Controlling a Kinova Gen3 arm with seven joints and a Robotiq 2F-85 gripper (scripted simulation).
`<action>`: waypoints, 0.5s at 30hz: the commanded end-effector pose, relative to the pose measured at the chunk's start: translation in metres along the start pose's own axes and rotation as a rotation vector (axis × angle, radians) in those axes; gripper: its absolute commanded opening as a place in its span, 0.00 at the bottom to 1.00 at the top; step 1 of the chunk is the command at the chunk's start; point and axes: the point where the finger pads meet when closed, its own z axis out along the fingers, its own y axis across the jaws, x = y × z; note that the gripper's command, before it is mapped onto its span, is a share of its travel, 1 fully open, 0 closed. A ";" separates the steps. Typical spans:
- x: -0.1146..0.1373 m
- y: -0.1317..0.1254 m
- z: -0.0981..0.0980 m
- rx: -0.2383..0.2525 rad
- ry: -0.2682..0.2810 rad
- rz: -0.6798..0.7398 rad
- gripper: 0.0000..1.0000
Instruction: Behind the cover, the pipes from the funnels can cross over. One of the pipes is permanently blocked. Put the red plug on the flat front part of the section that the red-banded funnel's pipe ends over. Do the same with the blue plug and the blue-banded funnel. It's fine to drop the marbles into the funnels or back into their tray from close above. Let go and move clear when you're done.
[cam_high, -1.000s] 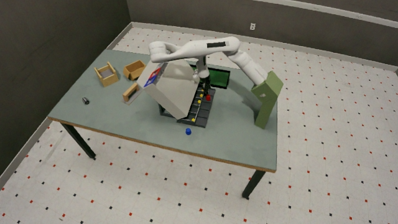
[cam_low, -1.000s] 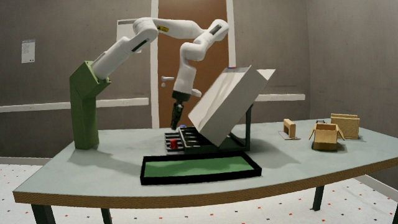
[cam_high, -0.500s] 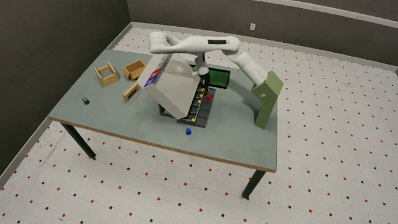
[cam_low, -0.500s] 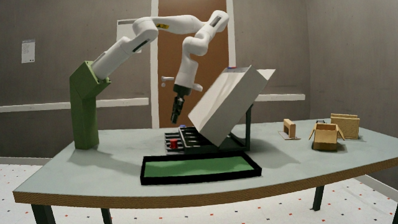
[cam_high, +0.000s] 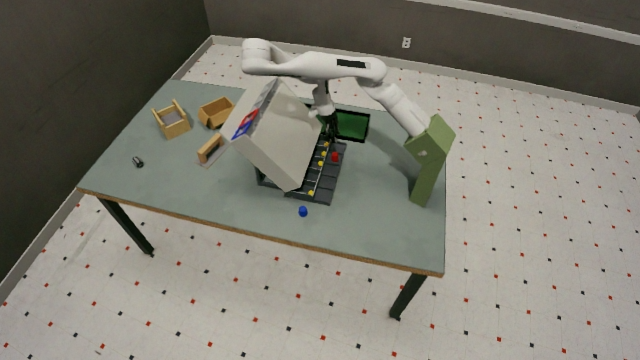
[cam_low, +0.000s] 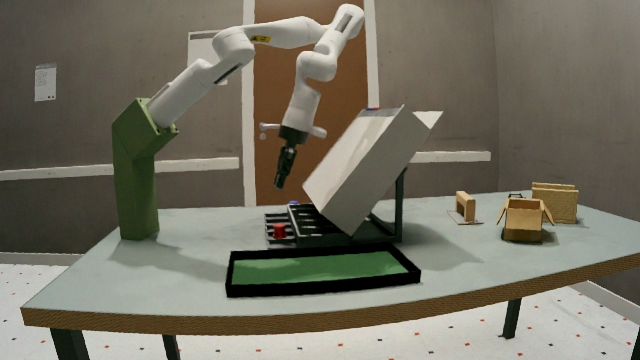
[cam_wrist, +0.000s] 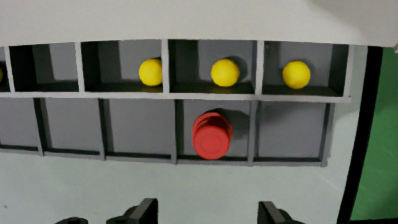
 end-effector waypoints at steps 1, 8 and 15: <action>-0.001 -0.001 0.000 -0.030 0.278 0.002 0.65; -0.001 -0.001 0.000 -0.031 0.278 0.002 0.65; -0.001 -0.002 -0.001 -0.031 0.279 0.001 0.65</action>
